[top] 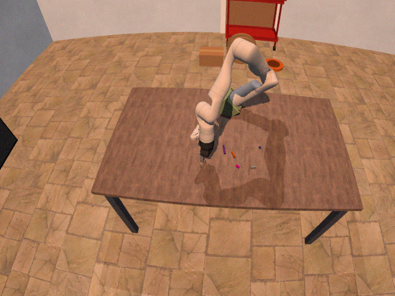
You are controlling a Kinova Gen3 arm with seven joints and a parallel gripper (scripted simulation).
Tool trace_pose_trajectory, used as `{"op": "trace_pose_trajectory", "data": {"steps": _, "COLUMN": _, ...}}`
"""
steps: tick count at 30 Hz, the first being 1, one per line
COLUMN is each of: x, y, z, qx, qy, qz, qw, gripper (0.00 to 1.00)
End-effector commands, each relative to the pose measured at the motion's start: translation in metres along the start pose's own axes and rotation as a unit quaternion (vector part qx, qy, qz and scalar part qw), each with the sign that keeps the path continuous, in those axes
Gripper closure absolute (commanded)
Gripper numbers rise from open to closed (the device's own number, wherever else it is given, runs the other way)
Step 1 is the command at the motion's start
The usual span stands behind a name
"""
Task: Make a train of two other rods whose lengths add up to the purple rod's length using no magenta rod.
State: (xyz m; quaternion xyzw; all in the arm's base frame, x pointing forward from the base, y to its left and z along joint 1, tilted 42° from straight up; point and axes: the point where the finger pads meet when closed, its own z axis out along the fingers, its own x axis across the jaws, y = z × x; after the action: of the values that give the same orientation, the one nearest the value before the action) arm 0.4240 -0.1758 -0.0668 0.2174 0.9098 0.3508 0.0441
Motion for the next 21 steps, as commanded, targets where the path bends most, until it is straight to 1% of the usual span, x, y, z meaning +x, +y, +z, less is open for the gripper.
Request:
{"op": "trace_pose_trajectory", "data": {"steps": 1, "x": 0.001, "y": 0.0, "z": 0.005, "qx": -0.001, "qy": 0.002, "qz": 0.0, "qw": 1.0, "gripper": 0.46}}
{"op": "trace_pose_trajectory", "data": {"steps": 10, "x": 0.001, "y": 0.0, "z": 0.015, "qx": -0.001, "qy": 0.002, "qz": 0.0, "qw": 1.0, "gripper": 0.46}}
{"op": "trace_pose_trajectory", "data": {"steps": 21, "x": 0.001, "y": 0.0, "z": 0.018, "qx": -0.001, "qy": 0.002, "qz": 0.0, "qw": 1.0, "gripper": 0.46}}
